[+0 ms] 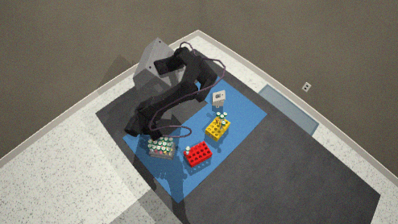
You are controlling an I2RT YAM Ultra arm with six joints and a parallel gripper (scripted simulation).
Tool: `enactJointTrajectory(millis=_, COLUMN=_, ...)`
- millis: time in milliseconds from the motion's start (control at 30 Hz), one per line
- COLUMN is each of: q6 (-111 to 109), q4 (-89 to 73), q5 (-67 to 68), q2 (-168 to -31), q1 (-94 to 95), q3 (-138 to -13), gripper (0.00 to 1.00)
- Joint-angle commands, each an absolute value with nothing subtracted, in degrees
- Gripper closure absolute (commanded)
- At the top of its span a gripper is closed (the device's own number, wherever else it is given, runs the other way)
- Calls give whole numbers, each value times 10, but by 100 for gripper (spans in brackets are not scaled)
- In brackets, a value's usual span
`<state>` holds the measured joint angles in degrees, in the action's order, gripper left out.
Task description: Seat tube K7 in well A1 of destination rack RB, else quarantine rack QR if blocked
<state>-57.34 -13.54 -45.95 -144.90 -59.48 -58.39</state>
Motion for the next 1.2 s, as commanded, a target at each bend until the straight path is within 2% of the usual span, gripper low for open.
enactJointTrajectory(millis=0, q6=-564, q4=-124, q5=-469, q2=-1458, q1=-602, q3=-600, gripper=100)
enactJointTrajectory(millis=567, q6=-556, q4=-102, q5=-470, q2=-1461, q1=-596, q3=-561, gripper=100)
enactJointTrajectory(millis=1167, q6=-546, q4=-88, q5=-471, q2=-1477, q1=-585, q3=-594, gripper=100)
